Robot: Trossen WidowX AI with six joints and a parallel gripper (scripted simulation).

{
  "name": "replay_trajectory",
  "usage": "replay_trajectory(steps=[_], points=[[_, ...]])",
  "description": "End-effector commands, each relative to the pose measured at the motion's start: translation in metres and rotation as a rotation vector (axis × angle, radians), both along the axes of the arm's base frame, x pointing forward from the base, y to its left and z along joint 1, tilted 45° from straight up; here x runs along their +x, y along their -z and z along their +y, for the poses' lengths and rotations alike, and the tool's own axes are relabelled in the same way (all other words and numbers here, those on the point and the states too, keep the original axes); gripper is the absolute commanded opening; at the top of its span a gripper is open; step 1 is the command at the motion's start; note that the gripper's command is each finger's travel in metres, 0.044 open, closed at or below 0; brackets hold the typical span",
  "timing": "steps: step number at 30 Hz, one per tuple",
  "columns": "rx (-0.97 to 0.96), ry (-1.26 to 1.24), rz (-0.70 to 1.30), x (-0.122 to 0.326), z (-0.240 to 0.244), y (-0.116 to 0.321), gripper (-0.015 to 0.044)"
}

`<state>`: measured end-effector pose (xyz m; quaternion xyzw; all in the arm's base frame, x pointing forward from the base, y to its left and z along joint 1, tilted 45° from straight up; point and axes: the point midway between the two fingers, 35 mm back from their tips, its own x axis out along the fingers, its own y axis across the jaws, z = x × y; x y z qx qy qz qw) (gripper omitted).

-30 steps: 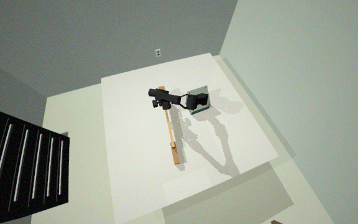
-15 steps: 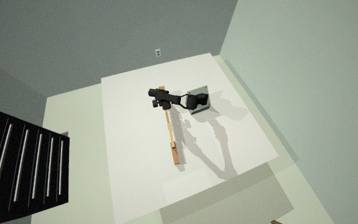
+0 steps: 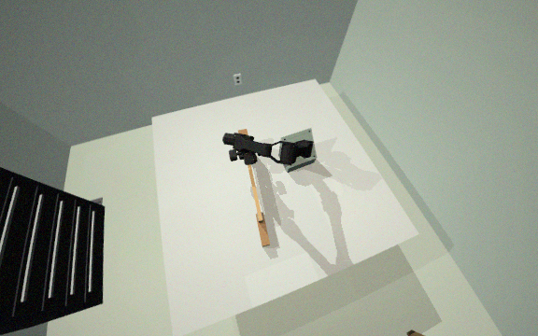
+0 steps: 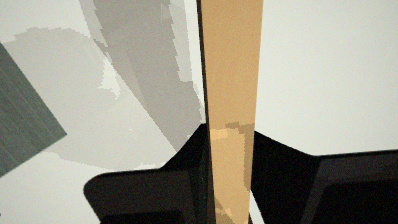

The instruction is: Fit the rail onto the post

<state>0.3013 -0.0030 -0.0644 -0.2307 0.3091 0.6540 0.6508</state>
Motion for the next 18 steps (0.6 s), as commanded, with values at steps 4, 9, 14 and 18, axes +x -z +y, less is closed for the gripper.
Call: replay_trajectory(steps=[4, 9, 14, 18], points=[[-0.021, 0.007, -0.009, 0.0025, -0.0075, 0.002, 0.0], [-0.021, 0.007, -0.009, 0.0024, -0.008, 0.0027, 0.0], [-0.021, 0.007, -0.009, 0.0022, -0.0088, 0.0039, 0.0], [-0.021, 0.007, -0.009, 0.0021, -0.0095, 0.0048, 0.0]])
